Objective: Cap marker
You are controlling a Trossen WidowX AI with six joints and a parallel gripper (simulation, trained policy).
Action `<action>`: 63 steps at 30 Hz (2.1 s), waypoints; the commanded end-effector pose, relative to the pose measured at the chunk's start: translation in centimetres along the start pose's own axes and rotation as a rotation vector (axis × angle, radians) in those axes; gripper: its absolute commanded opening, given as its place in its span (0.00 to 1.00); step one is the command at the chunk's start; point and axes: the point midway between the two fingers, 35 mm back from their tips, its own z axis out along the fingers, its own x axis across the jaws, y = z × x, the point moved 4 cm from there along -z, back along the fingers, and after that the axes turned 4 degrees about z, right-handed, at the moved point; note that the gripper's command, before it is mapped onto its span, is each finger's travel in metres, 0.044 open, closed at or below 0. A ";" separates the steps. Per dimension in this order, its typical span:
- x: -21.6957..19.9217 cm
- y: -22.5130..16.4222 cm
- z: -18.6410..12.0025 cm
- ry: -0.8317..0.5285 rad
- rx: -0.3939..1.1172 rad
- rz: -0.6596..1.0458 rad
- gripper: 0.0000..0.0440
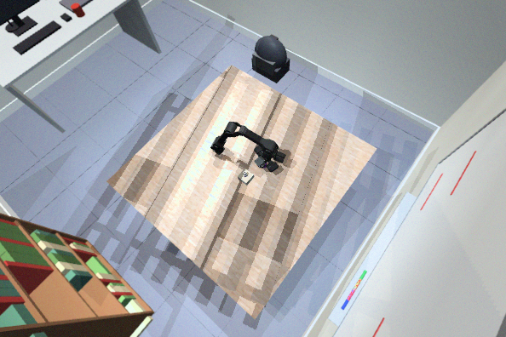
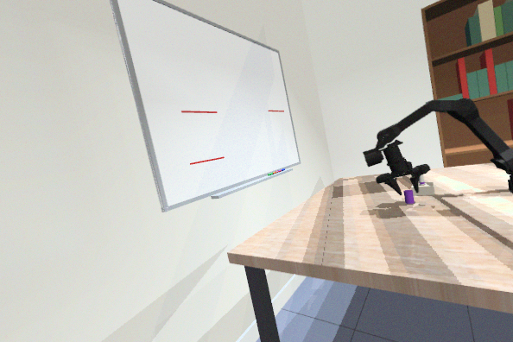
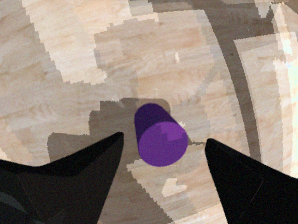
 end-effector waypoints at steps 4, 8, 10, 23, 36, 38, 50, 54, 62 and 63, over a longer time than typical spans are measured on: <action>0.0 0.1 1.4 -0.011 -0.012 -0.028 0.62; 0.0 0.2 2.1 -0.009 -0.024 -0.043 0.56; -0.1 0.2 2.2 -0.004 -0.028 -0.050 0.51; 0.1 0.9 -1.5 0.087 -0.004 -0.061 0.20; 0.6 4.5 -6.0 0.118 0.037 -0.009 0.19; 0.5 5.3 -6.5 0.114 0.041 0.000 0.18; -0.1 10.6 -8.4 0.083 0.048 0.077 0.13; -0.3 12.5 -8.7 0.075 0.051 0.108 0.11; -0.6 15.3 -8.9 0.060 0.058 0.166 0.07; -0.6 15.5 -8.9 0.059 0.059 0.171 0.06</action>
